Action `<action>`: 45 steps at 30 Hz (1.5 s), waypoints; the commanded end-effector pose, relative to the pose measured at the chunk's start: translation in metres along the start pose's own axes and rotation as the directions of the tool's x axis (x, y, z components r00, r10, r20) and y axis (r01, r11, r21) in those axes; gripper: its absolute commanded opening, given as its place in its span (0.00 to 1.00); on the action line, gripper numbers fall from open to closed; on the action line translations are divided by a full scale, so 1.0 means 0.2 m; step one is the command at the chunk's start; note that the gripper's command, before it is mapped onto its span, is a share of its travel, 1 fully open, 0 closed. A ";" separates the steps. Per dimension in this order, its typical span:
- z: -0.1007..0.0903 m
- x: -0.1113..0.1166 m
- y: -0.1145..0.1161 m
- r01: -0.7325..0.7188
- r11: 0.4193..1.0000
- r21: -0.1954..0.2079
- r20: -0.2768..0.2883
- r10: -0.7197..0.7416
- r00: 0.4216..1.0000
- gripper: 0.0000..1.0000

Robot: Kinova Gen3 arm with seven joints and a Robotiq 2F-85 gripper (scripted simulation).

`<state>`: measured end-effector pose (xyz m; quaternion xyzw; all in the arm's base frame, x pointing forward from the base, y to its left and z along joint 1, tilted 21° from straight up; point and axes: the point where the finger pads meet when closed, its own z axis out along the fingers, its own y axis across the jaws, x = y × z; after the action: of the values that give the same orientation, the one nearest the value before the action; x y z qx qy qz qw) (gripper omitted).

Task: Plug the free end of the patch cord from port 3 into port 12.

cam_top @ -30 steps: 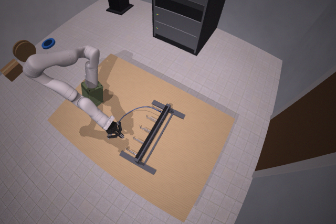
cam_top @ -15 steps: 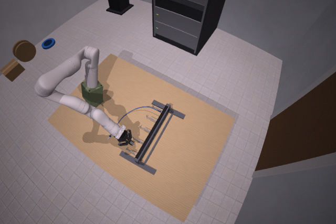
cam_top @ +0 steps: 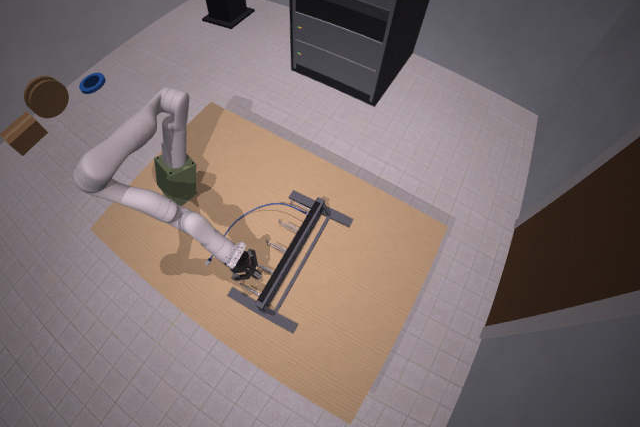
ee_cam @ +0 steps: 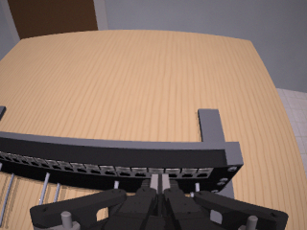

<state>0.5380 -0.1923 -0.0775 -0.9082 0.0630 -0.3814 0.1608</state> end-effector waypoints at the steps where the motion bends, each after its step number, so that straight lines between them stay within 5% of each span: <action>1: 0.01 0.00 0.01 0.015 1.000 -0.007 -0.002 -0.015 1.000 0.00; 45: 0.01 0.01 -0.01 0.017 1.000 0.003 -0.006 -0.017 1.000 0.00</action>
<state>0.5392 -0.1906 -0.0769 -0.9075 0.0611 -0.3829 0.1617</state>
